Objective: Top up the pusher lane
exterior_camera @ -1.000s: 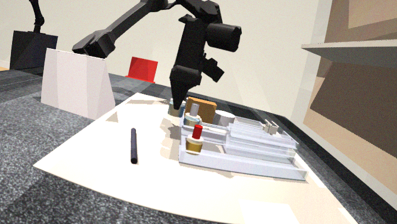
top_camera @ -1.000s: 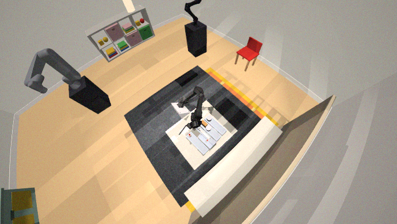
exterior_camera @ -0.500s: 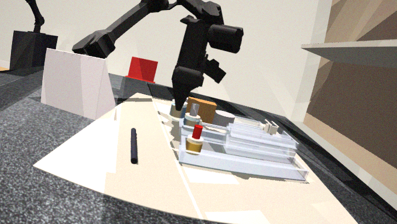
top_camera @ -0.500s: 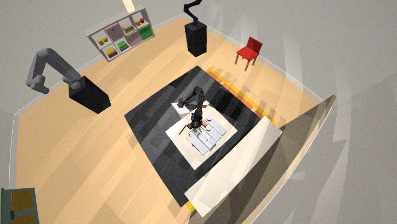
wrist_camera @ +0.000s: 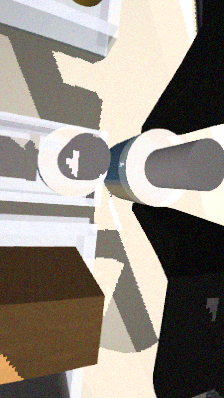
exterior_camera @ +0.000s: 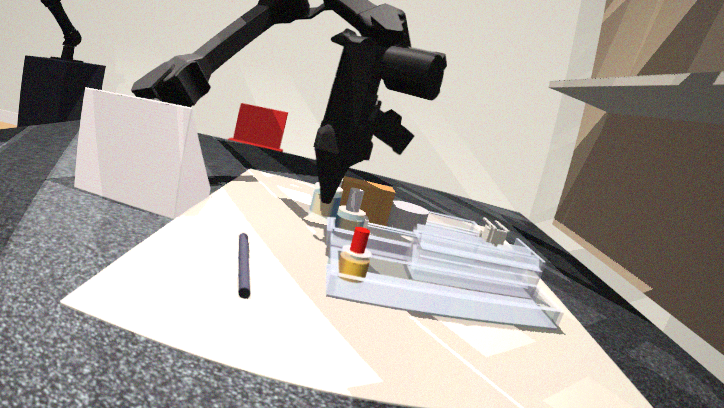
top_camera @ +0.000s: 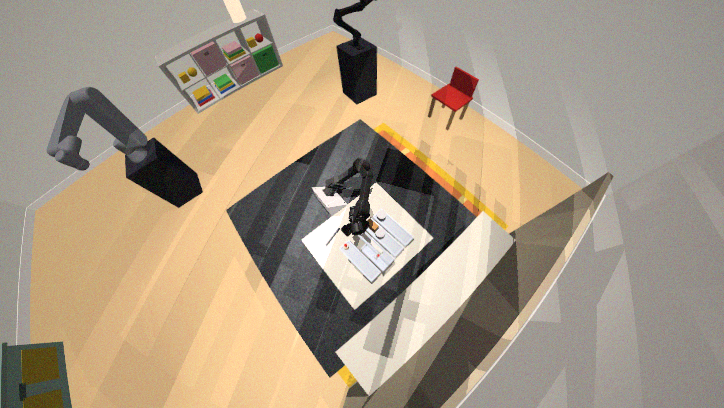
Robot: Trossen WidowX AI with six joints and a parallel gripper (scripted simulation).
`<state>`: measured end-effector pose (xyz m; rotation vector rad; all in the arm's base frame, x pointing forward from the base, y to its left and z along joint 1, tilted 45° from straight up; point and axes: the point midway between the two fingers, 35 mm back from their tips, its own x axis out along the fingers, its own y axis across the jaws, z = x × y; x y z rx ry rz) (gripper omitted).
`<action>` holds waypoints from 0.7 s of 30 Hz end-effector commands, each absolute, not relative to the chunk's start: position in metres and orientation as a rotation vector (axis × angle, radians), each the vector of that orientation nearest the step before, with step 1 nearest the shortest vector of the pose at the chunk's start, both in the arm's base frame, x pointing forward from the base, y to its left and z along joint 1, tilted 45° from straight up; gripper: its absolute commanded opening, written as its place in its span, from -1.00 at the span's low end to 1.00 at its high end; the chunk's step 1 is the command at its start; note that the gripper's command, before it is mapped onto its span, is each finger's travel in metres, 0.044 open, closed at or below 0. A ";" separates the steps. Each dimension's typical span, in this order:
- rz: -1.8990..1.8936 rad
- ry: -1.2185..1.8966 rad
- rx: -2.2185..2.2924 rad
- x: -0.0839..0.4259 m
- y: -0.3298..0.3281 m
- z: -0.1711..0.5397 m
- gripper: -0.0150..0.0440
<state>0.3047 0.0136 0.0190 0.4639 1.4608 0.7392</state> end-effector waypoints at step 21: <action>0.740 1.448 0.465 0.318 0.016 0.020 -0.49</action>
